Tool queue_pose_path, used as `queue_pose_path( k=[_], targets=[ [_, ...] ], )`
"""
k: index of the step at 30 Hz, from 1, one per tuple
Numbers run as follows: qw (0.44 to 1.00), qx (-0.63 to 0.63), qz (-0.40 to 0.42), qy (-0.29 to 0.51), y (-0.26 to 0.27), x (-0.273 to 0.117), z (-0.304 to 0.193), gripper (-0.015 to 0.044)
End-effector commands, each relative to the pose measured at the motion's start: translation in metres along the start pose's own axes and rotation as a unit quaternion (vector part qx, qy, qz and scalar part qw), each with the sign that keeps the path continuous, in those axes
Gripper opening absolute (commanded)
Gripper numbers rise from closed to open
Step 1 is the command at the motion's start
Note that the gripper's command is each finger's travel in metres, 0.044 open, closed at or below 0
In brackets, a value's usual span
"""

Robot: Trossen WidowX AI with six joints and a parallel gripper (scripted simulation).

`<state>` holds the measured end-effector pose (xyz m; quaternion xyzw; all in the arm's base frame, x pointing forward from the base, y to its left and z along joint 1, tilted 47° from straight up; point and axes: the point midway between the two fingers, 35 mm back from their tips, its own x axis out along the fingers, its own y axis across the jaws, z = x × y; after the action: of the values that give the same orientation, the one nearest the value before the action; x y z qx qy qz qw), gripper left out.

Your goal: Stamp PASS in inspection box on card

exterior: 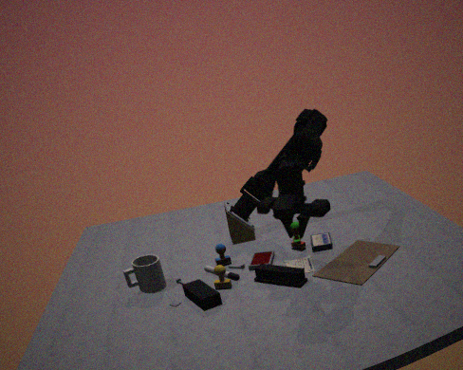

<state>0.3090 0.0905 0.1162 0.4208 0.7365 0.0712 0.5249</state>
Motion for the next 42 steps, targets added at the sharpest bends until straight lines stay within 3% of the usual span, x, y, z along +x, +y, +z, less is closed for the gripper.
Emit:
queue_pose_path(
  k=[1,42],
  targets=[
    [1.0,0.003,0.0,0.003,0.0,0.005,-0.001,0.0],
    [1.0,0.003,-0.002,0.002,0.001,0.032,-0.001,0.0]
  ],
)
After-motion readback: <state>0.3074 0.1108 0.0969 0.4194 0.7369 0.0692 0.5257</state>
